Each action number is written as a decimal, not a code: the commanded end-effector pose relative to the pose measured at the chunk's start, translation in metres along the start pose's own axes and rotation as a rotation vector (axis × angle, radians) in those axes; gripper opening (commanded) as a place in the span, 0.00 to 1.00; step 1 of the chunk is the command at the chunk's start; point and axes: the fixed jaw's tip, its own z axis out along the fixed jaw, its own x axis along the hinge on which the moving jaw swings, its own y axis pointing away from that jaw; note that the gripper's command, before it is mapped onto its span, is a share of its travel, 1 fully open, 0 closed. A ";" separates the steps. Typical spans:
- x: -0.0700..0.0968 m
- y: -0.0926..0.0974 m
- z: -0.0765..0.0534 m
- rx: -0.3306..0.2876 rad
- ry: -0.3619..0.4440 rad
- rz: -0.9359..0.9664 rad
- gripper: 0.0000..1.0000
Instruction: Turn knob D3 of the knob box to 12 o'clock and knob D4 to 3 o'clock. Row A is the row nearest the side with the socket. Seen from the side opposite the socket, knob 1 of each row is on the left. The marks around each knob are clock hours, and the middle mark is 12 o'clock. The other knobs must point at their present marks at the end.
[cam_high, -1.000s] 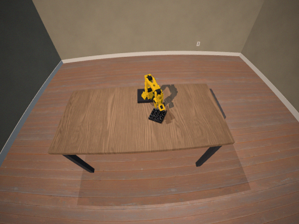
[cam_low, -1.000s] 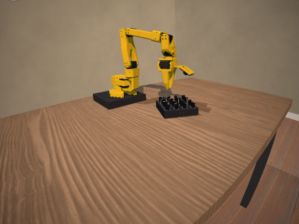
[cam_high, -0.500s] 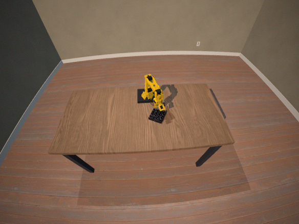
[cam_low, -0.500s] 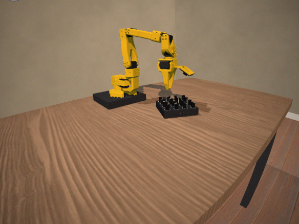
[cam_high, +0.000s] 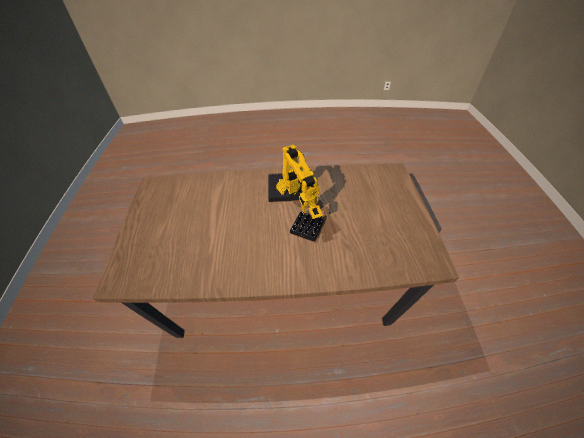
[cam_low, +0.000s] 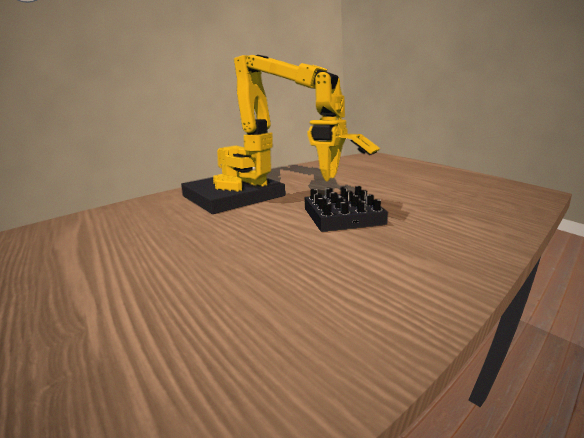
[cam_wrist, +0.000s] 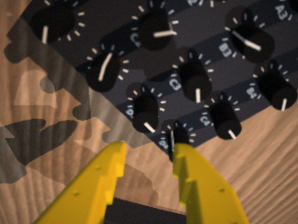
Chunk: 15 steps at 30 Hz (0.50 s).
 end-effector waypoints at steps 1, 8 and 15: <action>0.003 0.002 0.006 0.000 0.016 -0.001 0.10; 0.003 0.002 0.007 0.000 0.016 -0.001 0.10; 0.003 0.002 0.007 0.000 0.016 -0.001 0.10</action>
